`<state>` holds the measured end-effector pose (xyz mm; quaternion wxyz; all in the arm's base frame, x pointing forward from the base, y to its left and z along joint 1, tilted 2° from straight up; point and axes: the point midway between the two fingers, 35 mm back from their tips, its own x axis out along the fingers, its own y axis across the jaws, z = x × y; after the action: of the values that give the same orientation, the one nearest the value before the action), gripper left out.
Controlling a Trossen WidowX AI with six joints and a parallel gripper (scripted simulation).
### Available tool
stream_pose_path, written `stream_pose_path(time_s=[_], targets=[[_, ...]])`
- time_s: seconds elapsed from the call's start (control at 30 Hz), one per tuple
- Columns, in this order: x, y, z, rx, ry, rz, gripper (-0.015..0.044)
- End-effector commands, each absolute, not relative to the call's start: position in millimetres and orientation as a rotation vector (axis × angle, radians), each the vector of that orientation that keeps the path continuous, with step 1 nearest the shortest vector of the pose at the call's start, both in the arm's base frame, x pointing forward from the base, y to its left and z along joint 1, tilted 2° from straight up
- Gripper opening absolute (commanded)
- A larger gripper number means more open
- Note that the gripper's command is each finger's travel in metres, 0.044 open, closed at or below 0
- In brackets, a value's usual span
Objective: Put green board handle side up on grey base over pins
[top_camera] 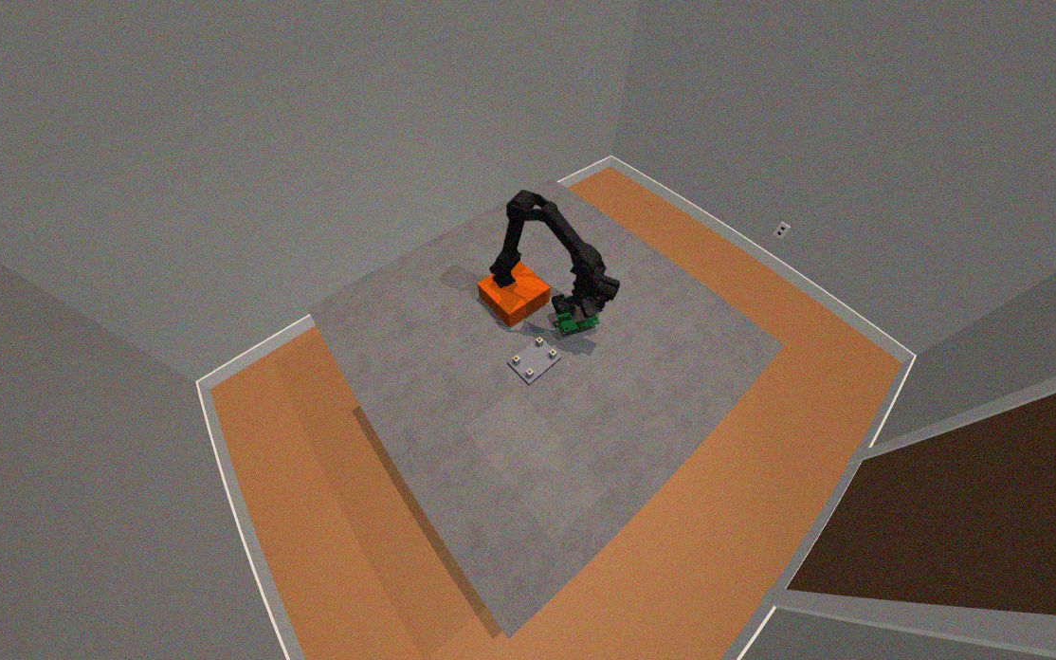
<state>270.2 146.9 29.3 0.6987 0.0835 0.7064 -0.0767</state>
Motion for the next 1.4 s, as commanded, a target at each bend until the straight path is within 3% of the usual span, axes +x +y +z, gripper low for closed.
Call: stream_pose_path(time_s=[0.0, 0.53, 1.37], targets=[[272, 147, 43, 0.192, 1.564, -0.17, 0.0], [270, 144, 73, 0.189, 1.565, -0.168, 0.0], [298, 88, 73, 0.101, 1.56, -0.083, 0.0]])
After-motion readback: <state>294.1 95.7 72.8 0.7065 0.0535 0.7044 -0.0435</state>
